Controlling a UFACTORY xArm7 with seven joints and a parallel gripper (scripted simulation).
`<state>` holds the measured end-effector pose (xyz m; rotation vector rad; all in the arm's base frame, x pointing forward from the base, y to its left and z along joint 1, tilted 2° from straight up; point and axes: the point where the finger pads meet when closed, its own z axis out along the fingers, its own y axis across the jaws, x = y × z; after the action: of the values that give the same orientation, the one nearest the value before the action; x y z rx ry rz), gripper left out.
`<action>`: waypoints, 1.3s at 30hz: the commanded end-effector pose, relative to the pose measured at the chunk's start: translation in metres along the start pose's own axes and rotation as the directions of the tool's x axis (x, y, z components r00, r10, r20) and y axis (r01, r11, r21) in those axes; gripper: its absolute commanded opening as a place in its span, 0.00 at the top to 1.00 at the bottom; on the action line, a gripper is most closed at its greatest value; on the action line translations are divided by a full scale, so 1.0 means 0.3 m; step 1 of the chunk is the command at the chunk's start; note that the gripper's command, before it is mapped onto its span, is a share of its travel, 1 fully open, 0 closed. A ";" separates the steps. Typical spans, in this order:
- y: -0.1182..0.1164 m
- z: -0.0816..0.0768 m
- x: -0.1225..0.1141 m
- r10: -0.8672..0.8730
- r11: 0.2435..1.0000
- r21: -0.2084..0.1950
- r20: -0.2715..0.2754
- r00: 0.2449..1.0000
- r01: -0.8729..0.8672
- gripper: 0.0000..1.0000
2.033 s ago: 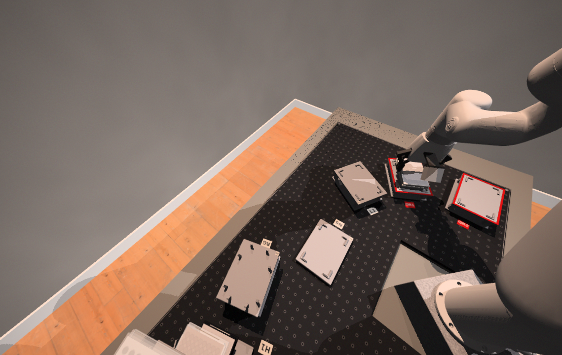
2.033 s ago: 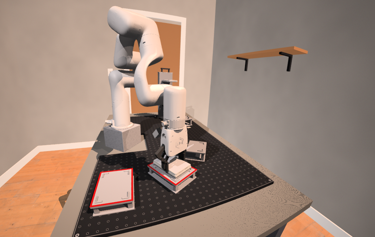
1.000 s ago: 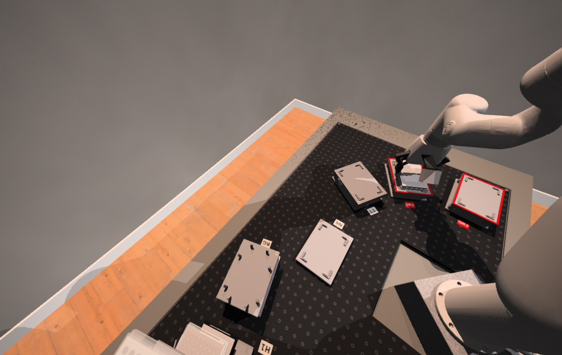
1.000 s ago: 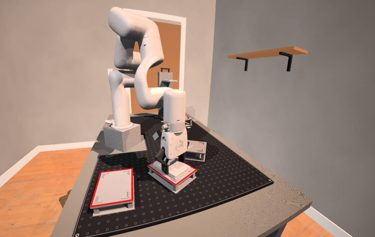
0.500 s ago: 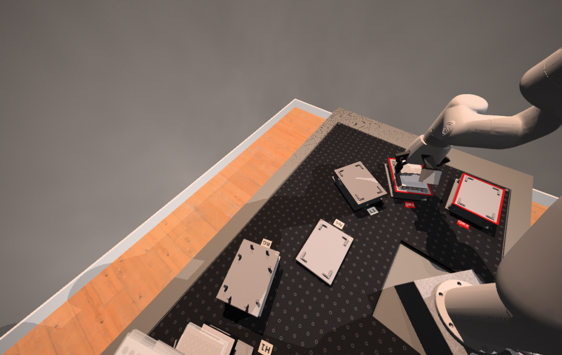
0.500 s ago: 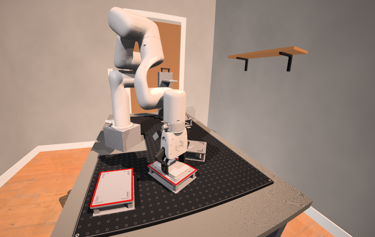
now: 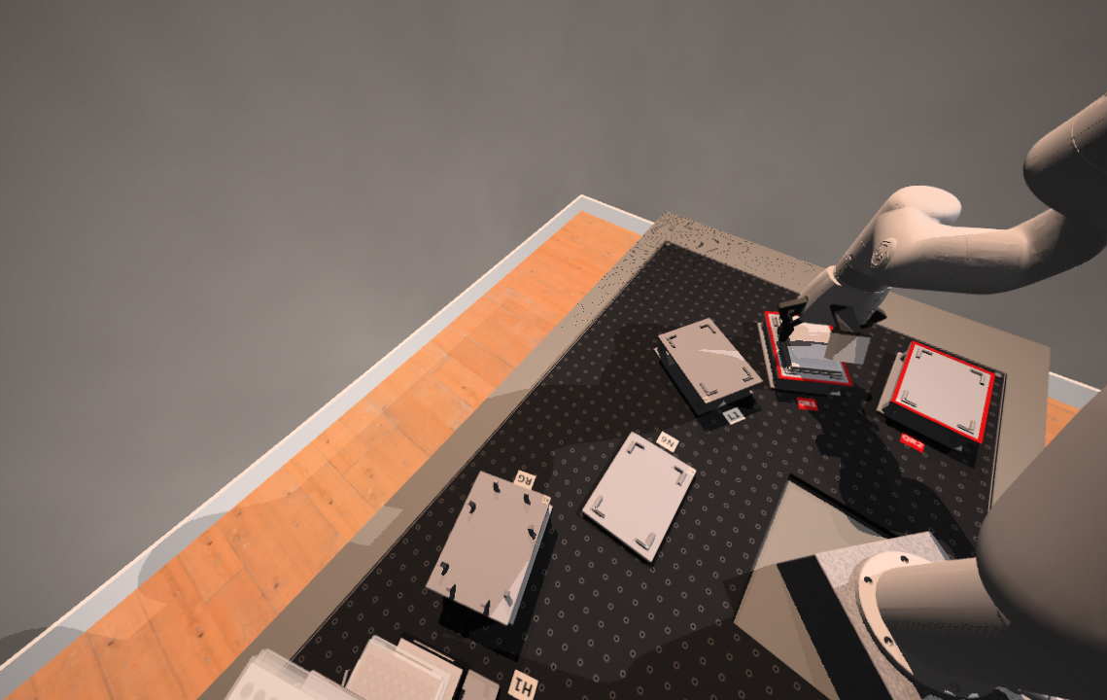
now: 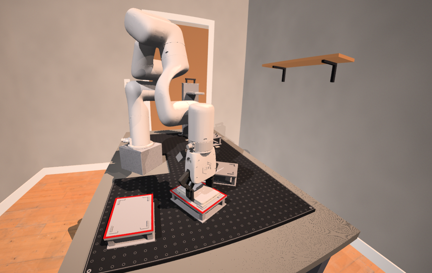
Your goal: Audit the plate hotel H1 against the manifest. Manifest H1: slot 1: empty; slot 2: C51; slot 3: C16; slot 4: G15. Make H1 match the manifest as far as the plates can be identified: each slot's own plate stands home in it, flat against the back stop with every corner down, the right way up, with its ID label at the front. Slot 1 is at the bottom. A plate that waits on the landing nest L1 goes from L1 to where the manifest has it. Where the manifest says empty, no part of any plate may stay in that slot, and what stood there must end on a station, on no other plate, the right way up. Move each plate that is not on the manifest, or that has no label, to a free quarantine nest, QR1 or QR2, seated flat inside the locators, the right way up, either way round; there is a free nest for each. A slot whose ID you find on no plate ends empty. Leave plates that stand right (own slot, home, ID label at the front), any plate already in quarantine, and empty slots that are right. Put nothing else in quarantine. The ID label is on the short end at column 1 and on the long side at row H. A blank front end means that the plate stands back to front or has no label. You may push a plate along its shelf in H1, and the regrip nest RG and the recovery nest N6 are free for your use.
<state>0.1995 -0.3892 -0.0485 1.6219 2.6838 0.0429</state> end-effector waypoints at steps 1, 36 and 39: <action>0.000 -0.004 -0.005 0.000 1.000 0.000 0.004 1.000 0.000 0.00; 0.000 -0.138 -0.005 0.000 1.000 0.000 0.004 1.000 0.000 0.00; 0.000 -0.154 -0.005 0.000 1.000 0.000 0.004 1.000 0.000 0.00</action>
<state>0.1987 -0.3898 -0.0078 1.6221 2.6842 0.0434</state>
